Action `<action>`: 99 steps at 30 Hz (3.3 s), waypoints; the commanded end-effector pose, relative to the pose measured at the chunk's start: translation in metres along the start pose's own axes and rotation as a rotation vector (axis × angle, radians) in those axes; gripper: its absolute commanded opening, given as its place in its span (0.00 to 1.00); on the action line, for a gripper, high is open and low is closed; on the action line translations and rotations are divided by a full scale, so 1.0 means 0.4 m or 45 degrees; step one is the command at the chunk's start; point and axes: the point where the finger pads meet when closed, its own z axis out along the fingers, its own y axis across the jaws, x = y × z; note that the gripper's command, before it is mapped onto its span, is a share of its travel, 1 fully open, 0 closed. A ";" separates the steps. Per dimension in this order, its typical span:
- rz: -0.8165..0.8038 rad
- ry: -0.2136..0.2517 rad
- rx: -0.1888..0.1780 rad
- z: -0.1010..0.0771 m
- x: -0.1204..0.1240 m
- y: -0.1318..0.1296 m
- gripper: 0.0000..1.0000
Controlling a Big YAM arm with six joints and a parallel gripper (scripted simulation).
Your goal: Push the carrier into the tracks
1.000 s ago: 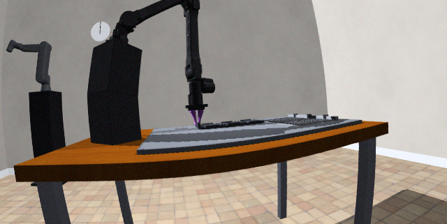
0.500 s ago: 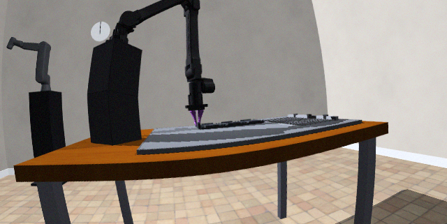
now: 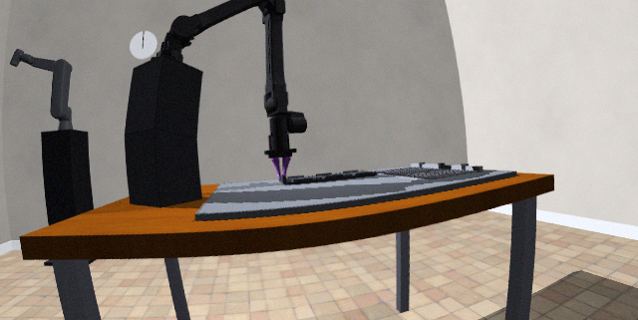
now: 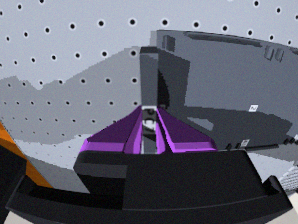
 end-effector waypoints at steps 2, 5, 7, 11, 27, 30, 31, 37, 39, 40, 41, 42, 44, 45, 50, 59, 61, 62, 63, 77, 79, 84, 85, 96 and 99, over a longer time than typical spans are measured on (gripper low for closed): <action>0.047 0.006 0.006 0.007 0.025 0.001 0.00; 0.047 0.006 0.006 0.007 0.025 0.001 0.00; 0.047 0.006 0.006 0.007 0.025 0.001 0.00; 0.047 0.006 0.006 0.007 0.025 0.001 0.00; 0.047 0.006 0.006 0.007 0.025 0.001 0.00; 0.049 0.011 -0.007 0.006 0.024 -0.010 0.00; 0.046 0.012 -0.008 0.007 0.024 -0.012 0.00; 0.033 0.012 -0.007 0.006 0.024 -0.023 0.00; 0.028 0.012 -0.006 0.006 0.024 -0.028 0.00; 0.028 0.012 -0.006 0.005 0.024 -0.031 0.00; 0.027 0.012 -0.006 0.005 0.024 -0.034 0.00; 0.026 0.012 -0.006 0.005 0.024 -0.036 0.00; 0.025 0.012 -0.006 0.006 0.024 -0.042 0.00; 0.025 0.012 -0.006 0.006 0.025 -0.044 0.00; 0.036 0.012 -0.006 0.007 0.025 -0.056 0.00; 0.038 0.012 -0.006 0.007 0.025 -0.075 0.00; 0.037 0.012 -0.006 0.008 0.026 -0.079 0.00; 0.037 0.012 -0.006 0.008 0.026 -0.082 0.00; 0.037 0.011 -0.005 0.008 0.026 -0.085 0.00; 0.032 0.010 -0.002 0.008 0.025 -0.118 0.00; 0.032 0.010 -0.001 0.008 0.025 -0.124 0.00; 0.030 0.009 0.000 0.007 0.025 -0.138 0.00; 0.030 0.009 0.000 0.007 0.025 -0.140 0.00; 0.026 0.007 0.004 0.007 0.025 -0.166 0.00; 0.025 0.007 0.003 0.007 0.025 -0.173 0.00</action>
